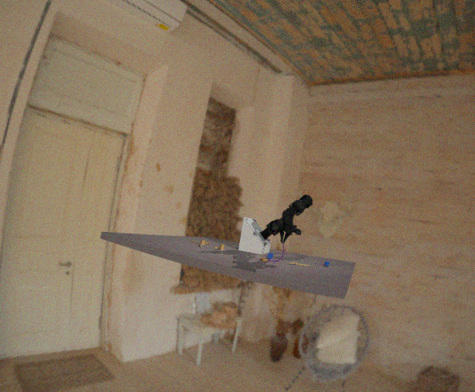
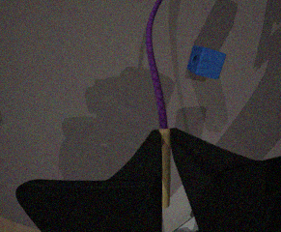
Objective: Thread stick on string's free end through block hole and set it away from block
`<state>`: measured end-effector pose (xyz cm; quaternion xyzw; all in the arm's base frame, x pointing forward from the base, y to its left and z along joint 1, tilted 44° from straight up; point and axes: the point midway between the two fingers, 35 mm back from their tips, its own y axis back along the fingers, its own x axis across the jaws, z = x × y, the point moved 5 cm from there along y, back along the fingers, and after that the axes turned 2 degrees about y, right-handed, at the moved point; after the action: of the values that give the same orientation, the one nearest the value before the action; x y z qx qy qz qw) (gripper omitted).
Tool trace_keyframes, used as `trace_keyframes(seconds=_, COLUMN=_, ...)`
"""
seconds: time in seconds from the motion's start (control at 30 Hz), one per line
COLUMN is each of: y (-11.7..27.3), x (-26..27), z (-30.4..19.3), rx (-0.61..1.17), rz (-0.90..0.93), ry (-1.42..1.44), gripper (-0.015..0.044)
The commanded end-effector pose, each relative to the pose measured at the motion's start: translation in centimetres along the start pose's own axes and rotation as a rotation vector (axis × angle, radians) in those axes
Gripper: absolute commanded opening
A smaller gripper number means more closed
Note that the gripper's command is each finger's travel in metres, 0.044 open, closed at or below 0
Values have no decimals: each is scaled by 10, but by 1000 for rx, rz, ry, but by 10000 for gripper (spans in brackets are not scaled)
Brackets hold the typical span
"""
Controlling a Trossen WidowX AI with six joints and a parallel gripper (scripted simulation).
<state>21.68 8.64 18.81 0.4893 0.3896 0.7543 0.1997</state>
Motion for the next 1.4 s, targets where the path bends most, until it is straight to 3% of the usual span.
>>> trace_keyframes(seconds=0.0, y=4, x=-4, z=4, rx=20, rz=-4, ry=-2, gripper=0)
trace_keyframes(seconds=1.13, y=40, x=-23, z=25, rx=145, rz=38, ry=8, gripper=0)
trace_keyframes(seconds=1.37, y=41, x=-12, z=32, rx=146, rz=9, ry=132, gripper=0)
